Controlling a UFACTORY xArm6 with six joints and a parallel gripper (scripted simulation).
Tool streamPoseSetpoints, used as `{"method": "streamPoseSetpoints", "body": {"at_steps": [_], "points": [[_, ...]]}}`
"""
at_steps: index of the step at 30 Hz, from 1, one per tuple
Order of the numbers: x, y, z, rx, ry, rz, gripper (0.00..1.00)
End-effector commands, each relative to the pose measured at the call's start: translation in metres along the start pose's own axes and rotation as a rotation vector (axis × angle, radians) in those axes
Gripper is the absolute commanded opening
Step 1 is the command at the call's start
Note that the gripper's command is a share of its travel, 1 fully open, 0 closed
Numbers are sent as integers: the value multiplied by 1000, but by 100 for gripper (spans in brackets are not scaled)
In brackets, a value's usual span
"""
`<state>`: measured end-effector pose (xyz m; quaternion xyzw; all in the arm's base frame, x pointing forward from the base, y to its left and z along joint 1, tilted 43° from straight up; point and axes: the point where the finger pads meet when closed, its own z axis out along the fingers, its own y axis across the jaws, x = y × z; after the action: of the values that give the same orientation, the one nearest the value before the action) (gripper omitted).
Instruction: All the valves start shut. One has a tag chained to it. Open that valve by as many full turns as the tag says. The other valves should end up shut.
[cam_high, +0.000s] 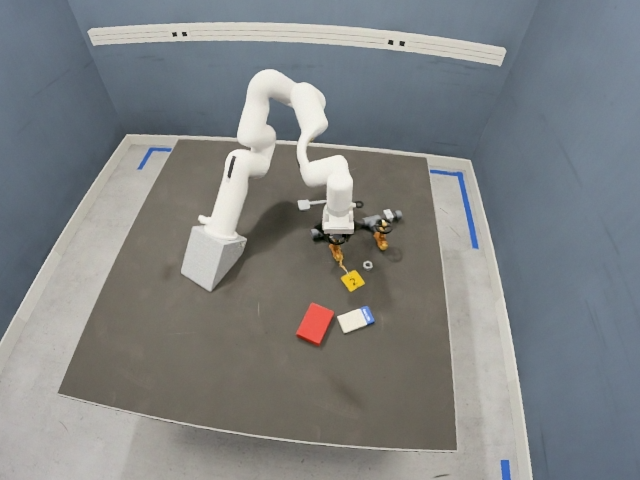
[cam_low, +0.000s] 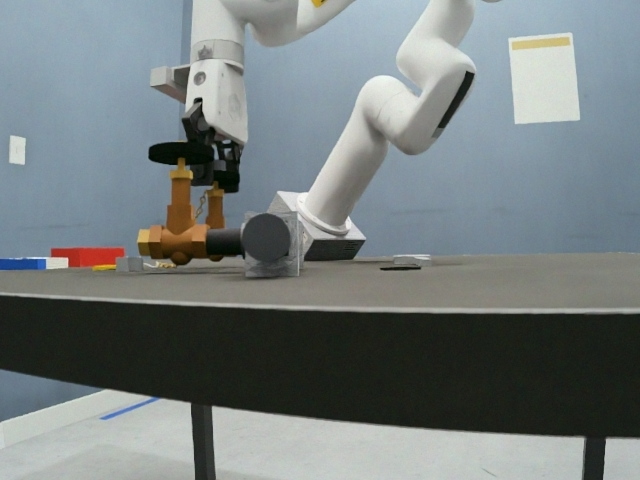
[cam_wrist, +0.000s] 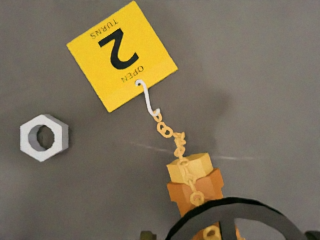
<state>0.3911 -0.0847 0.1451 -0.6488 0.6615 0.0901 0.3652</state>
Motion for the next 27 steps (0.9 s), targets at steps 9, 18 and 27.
{"method": "streamPoseSetpoints", "body": {"at_steps": [9,18,27], "points": [[0,-1,-1,2,2,-17,0],[0,-1,-1,2,2,-140,0],[0,-1,-1,2,3,-379,0]]}}
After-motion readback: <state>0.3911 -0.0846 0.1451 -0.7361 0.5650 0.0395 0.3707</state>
